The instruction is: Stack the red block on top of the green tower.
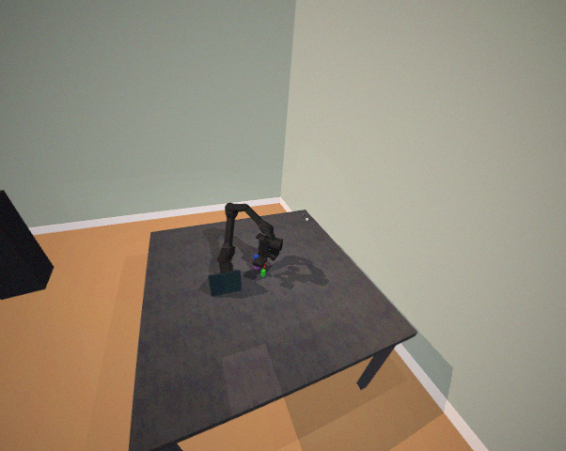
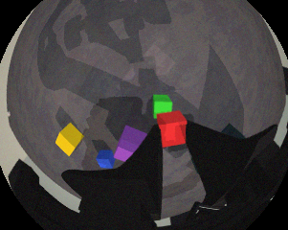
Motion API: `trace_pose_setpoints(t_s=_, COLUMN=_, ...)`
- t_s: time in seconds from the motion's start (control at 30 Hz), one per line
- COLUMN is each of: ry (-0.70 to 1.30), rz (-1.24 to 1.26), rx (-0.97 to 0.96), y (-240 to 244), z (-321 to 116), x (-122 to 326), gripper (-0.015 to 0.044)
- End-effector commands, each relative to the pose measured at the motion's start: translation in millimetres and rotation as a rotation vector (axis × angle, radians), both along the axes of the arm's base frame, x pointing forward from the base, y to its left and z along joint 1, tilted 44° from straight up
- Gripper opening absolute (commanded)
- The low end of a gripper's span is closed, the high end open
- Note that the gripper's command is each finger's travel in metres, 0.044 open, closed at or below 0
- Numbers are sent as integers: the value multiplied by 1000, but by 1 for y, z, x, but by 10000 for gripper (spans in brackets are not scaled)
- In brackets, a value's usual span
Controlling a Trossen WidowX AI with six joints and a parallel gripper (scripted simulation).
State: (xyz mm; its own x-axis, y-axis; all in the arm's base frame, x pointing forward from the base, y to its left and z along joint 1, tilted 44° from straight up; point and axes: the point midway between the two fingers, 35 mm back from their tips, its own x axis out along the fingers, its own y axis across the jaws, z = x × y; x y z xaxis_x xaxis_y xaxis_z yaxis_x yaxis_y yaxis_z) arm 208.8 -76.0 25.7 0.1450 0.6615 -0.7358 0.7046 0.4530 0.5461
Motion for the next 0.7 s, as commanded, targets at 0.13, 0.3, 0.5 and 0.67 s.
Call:
trace_pose_setpoints(t_s=0.13, ry=3, rz=-4, rx=8, y=17, z=-20, x=4, gripper=0)
trace_pose_setpoints(t_s=0.3, ry=3, rz=-4, rx=8, y=22, z=-24, x=4, gripper=0)
trace_pose_setpoints(t_s=0.5, ry=3, rz=-4, rx=8, y=22, z=-24, x=4, gripper=0)
trace_pose_setpoints(t_s=0.67, ry=3, rz=-4, rx=8, y=22, z=-24, x=4, gripper=0)
